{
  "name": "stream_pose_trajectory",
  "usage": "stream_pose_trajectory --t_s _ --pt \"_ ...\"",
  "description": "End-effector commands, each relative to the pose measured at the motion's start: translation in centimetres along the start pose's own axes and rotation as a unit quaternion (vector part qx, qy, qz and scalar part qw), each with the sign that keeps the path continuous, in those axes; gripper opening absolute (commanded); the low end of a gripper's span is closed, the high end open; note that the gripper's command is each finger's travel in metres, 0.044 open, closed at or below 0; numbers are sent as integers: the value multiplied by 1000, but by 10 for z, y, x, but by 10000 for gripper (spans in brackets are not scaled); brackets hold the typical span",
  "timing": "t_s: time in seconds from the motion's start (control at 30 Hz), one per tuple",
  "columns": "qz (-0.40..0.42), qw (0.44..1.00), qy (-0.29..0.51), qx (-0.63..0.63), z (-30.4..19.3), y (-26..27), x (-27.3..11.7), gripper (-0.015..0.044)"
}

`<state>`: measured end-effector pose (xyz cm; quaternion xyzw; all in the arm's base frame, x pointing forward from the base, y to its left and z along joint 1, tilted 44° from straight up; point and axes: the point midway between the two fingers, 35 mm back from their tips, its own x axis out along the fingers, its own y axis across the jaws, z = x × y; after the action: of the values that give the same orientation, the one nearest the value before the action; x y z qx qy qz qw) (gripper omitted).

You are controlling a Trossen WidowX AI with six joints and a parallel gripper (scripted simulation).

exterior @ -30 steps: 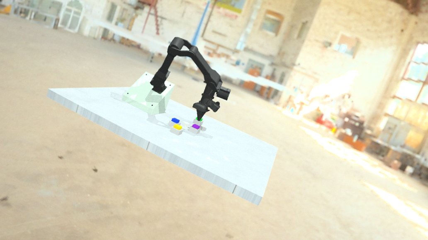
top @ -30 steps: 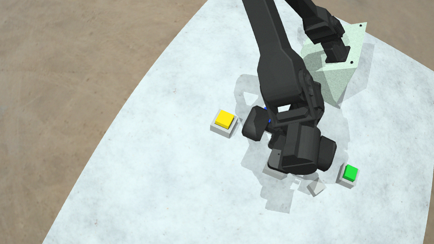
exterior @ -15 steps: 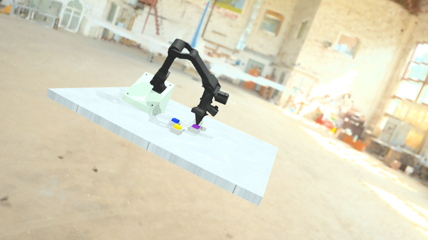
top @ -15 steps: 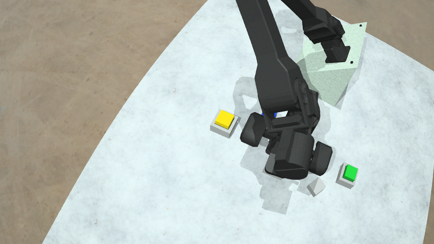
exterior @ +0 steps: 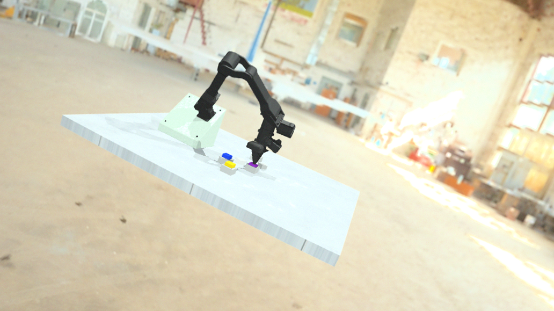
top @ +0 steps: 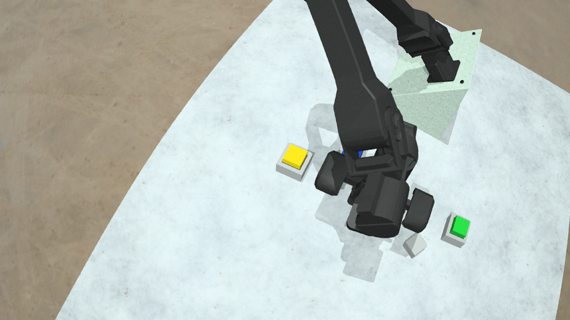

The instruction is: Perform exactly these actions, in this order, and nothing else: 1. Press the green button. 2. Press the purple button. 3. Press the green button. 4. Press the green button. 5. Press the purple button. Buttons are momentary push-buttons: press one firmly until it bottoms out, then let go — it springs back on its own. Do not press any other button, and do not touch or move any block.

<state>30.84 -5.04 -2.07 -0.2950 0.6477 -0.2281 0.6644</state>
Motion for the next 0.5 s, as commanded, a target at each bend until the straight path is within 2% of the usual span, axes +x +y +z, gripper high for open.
stream_pose_trajectory --t_s 0.0,0.3,0.47 --pt "-3 1000 3 -2 -2 -1 2 20" --pt "-3 1000 3 -2 -2 -1 2 20" --pt "-2 1000 3 -2 -1 -1 -32 20"
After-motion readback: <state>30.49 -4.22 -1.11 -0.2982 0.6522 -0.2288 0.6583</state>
